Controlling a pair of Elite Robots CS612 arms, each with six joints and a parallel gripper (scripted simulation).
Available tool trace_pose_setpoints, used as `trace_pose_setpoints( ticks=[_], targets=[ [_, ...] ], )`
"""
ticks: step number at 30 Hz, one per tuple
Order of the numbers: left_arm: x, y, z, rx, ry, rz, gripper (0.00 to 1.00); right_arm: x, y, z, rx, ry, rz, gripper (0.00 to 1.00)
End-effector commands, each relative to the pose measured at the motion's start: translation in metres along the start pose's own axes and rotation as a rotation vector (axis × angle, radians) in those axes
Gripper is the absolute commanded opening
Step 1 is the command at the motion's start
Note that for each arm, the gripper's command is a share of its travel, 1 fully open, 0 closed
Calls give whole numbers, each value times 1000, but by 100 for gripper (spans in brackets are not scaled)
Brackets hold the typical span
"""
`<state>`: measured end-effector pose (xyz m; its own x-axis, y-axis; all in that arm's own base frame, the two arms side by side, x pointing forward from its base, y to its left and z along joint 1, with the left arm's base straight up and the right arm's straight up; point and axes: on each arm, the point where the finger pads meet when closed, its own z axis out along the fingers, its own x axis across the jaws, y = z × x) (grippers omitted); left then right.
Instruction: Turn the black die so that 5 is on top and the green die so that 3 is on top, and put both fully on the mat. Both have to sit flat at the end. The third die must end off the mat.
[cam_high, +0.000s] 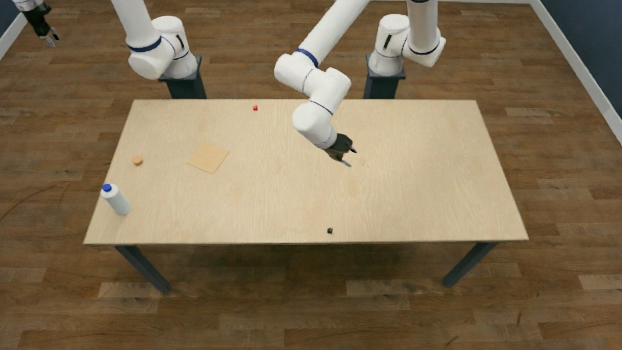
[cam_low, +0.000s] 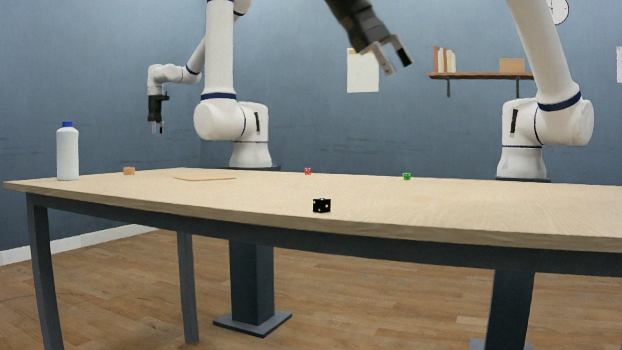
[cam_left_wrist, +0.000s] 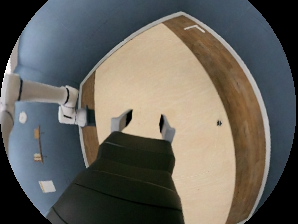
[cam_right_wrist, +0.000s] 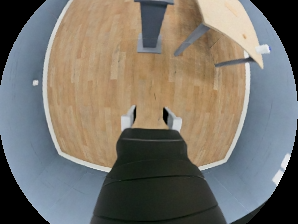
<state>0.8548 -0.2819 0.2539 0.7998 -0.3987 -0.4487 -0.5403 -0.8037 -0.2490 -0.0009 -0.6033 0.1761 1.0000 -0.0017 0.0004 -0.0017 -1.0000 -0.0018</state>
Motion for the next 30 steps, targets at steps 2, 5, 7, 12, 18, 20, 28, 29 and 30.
trace_pose_setpoints(
  ticks=[2, 5, 7, 12, 18, 20, 28, 29, 30],
  targets=[
    [4, 34, -6, 3, 34, 3, 100, 0, 1, -1, -2, 0, 0, 100],
    [5, 65, -10, 3, 61, 7, 100, 0, 1, -1, -2, 0, 0, 100],
    [6, 80, -12, 3, 74, 9, 100, 0, 1, -1, -2, 0, 0, 100],
    [6, 114, -15, 1, 104, 15, 100, 0, 1, -1, -2, 0, 0, 100],
    [4, 149, -18, -1, 134, 22, 100, 0, 1, -1, -2, 0, 0, 100],
    [3, 172, -19, -4, 154, 27, 100, 0, 1, -1, -2, 0, 0, 100],
    [-4, 230, -22, -13, 202, 41, 100, 0, 1, -1, -2, 0, 0, 100],
    [-6, 241, -22, -16, 212, 44, 100, 0, 1, -1, -2, 0, 0, 100],
    [-8, 251, -22, -18, 220, 46, 100, 0, 1, -1, -2, 0, 0, 100]
  ],
)
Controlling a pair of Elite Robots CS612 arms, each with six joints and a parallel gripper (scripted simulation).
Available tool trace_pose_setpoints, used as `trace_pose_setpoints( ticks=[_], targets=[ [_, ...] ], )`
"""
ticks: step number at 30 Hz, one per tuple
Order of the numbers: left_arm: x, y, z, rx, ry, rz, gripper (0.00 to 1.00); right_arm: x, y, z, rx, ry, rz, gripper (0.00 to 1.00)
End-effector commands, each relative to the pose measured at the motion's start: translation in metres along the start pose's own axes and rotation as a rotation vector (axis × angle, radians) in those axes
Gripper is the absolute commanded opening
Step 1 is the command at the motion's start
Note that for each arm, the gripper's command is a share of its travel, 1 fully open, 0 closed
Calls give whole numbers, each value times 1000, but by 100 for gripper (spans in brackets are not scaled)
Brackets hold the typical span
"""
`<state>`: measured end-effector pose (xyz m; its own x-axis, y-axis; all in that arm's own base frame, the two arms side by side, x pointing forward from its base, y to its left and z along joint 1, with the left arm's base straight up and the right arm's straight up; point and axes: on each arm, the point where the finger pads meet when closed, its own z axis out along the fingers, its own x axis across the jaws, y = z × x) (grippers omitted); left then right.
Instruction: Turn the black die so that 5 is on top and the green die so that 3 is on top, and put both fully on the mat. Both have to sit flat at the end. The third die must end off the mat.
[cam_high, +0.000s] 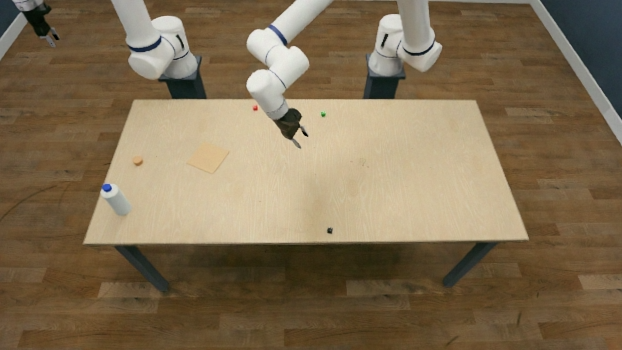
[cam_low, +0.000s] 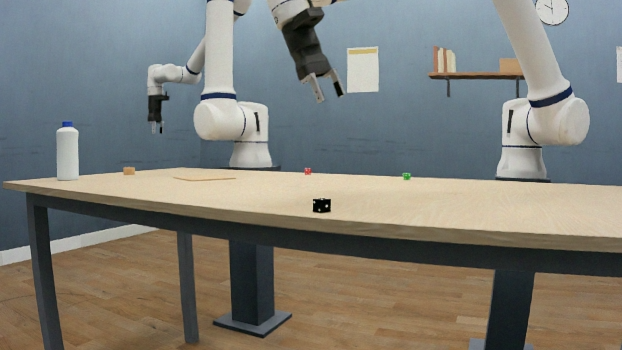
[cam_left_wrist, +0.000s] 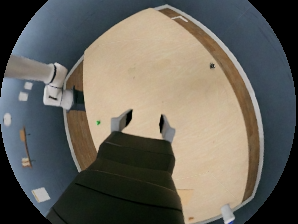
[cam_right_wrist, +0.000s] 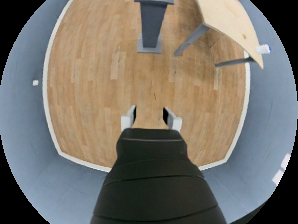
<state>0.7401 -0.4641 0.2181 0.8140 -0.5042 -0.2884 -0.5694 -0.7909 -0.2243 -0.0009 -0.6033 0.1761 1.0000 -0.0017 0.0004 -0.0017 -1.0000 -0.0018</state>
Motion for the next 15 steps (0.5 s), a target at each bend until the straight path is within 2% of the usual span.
trace_pose_setpoints(
  ticks=[1, 3, 6, 10, 15],
  targets=[
    [-3, 35, -3, -7, 32, 8, 100, 0, 1, -1, -2, 0, 0, 100],
    [-7, 57, -3, -12, 50, 13, 100, 0, 1, -1, -2, 0, 0, 100],
    [-7, 57, -3, -12, 51, 13, 100, 0, 1, -1, -2, 0, 0, 100],
    [-15, 100, -4, -24, 85, 25, 100, 0, 1, -1, -2, 0, 0, 100],
    [-23, 132, -5, -35, 111, 36, 100, 0, 1, -1, -2, 0, 0, 100]
  ],
)
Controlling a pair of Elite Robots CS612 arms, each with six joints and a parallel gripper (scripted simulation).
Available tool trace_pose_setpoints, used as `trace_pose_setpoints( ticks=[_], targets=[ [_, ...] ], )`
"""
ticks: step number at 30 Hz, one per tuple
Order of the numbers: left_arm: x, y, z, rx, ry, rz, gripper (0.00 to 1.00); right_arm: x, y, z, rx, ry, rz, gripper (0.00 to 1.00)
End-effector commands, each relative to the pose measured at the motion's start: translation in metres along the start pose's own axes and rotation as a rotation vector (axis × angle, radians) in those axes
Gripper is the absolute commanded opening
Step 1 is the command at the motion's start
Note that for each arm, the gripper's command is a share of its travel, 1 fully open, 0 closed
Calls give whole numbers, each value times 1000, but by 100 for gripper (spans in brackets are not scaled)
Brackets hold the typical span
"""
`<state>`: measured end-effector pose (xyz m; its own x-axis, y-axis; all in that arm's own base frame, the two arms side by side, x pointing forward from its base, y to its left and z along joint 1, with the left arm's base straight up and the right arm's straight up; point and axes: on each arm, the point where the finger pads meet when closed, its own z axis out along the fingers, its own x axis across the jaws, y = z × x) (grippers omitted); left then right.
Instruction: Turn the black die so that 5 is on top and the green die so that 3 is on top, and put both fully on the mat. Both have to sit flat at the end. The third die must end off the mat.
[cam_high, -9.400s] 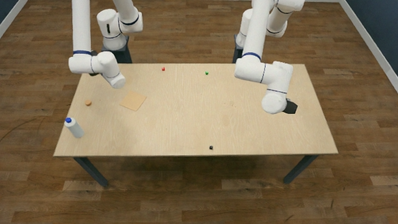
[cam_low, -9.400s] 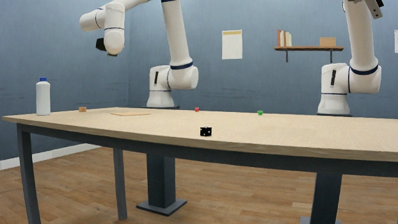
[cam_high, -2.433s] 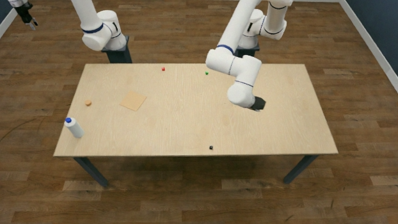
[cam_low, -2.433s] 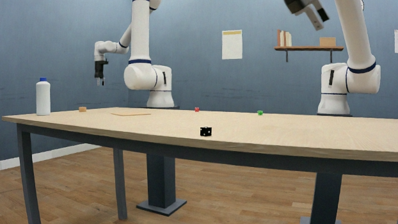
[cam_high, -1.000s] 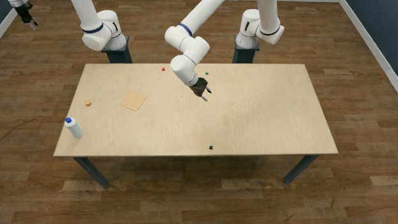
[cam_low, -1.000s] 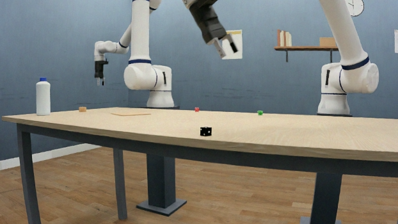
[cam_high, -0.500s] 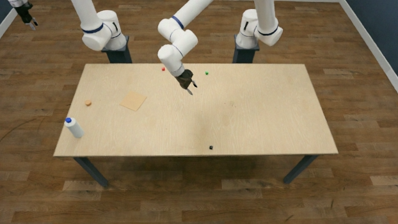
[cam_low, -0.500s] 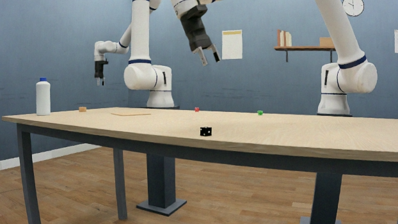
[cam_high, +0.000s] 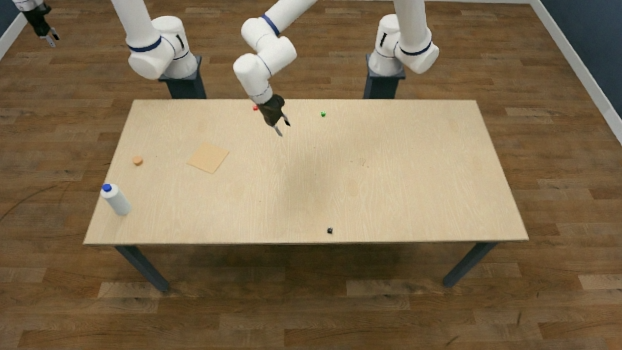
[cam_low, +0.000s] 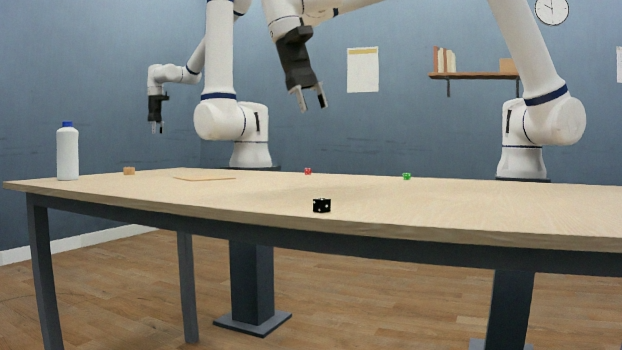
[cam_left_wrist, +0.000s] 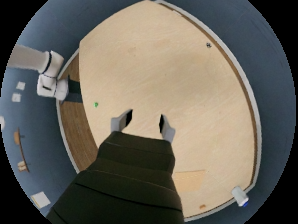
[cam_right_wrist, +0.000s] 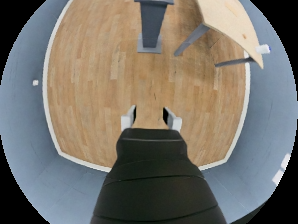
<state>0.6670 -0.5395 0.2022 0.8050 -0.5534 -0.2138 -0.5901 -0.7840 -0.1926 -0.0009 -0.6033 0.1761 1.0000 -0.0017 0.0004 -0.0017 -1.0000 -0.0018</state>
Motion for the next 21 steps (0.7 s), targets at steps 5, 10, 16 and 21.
trace_pose_setpoints(
  ticks=[5, 10, 16, 21],
  targets=[
    [-16, 68, -1, -24, 56, 20, 100, 0, 1, -1, -2, 0, 0, 100],
    [-25, 96, -1, -36, 78, 30, 100, 0, 1, -1, -2, 0, 0, 100],
    [-41, 139, 1, -57, 110, 47, 100, 0, 1, -1, -2, 0, 0, 100],
    [-58, 178, 2, -78, 138, 63, 100, 0, 1, -1, -2, 0, 0, 100]
  ],
)
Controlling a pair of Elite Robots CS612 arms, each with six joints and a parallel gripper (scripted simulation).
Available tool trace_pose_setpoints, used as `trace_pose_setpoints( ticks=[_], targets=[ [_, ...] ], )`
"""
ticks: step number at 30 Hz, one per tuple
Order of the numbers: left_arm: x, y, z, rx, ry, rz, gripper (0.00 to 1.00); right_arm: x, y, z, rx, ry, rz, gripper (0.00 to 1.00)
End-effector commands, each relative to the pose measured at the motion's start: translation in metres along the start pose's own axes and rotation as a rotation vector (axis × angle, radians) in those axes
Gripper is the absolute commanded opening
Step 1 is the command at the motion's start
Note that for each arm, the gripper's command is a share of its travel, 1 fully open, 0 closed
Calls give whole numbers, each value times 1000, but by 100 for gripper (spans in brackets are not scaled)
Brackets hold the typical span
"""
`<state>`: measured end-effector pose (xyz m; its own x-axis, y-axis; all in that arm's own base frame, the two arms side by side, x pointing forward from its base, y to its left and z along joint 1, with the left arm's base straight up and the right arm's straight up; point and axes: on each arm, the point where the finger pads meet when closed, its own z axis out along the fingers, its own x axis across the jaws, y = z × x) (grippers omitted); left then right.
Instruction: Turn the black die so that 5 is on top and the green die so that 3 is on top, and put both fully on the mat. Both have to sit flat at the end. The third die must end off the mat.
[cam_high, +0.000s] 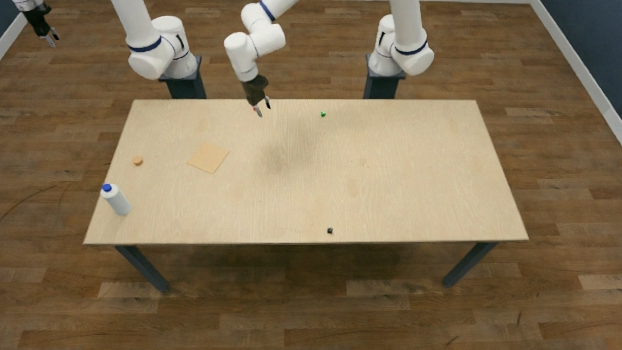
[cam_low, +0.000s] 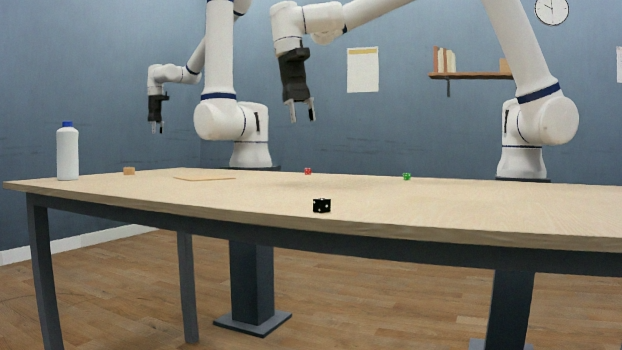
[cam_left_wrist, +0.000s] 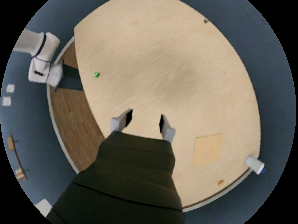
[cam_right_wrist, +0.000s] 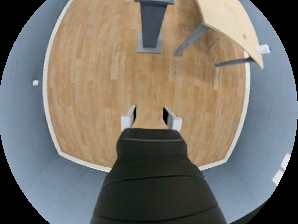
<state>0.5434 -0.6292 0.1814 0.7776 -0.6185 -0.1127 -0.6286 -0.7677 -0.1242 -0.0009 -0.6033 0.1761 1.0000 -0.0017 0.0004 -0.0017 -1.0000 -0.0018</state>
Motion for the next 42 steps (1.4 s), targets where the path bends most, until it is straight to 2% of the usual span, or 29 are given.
trace_pose_setpoints(
  ticks=[1, 3, 10, 18, 32, 42],
  targets=[
    [-14, 38, 1, -21, 31, 14, 100, 0, 1, -1, -2, 0, 0, 100],
    [-14, 38, 1, -21, 31, 14, 100, 0, 1, -1, -2, 0, 0, 100],
    [-36, 83, 4, -49, 61, 34, 100, 0, 1, -1, -2, 0, 0, 100],
    [-58, 123, 6, -77, 86, 53, 100, 0, 1, -1, -2, 0, 0, 100],
    [-82, 159, 9, -106, 109, 73, 100, 0, 1, -1, -2, 0, 0, 100],
    [-91, 171, 10, -117, 116, 80, 100, 0, 1, -1, -2, 0, 0, 100]
  ],
)
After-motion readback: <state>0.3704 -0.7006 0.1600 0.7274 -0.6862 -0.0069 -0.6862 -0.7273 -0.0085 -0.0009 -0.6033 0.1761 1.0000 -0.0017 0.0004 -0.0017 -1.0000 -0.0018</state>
